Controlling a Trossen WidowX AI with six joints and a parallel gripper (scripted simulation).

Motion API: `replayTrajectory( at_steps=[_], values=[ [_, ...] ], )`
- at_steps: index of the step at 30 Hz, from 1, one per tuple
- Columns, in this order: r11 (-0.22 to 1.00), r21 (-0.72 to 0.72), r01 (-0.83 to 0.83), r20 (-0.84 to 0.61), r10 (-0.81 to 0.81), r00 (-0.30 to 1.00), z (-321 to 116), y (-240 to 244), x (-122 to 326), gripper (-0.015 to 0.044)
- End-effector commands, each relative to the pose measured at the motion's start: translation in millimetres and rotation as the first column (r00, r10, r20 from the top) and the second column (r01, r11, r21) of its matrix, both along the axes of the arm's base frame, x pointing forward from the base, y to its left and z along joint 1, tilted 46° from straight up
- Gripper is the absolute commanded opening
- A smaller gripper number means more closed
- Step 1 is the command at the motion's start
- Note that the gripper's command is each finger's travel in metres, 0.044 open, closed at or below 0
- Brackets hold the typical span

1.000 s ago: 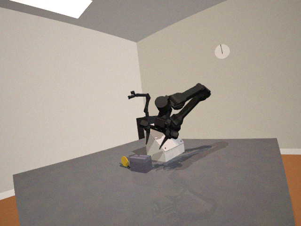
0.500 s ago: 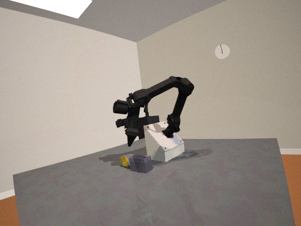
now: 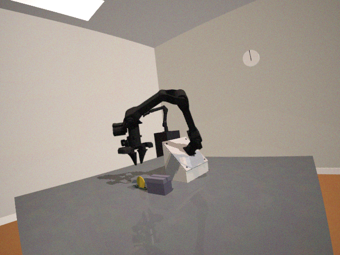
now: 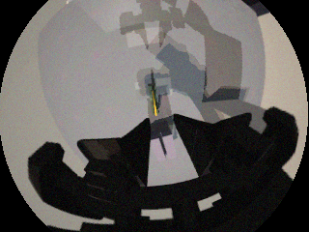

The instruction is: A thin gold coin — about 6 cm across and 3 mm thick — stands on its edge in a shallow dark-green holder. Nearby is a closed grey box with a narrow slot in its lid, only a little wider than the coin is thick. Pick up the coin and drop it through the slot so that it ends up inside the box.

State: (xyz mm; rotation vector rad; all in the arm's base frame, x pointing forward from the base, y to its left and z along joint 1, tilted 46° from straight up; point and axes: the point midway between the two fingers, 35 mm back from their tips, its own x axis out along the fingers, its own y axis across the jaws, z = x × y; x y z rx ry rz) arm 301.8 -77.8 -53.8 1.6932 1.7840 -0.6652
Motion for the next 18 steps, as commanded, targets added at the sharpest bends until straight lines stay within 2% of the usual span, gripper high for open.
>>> replayTrajectory(
  at_steps=[1,4,18],
  values=[
    [1.0,0.005,0.019,-0.007,-0.019,1.0,-7,5,4,0.0161],
    [1.0,0.006,0.019,-0.007,-0.019,1.0,-24,23,3,0.0161],
    [1.0,0.007,0.019,-0.007,-0.019,1.0,-35,38,3,0.0161]
  ],
)
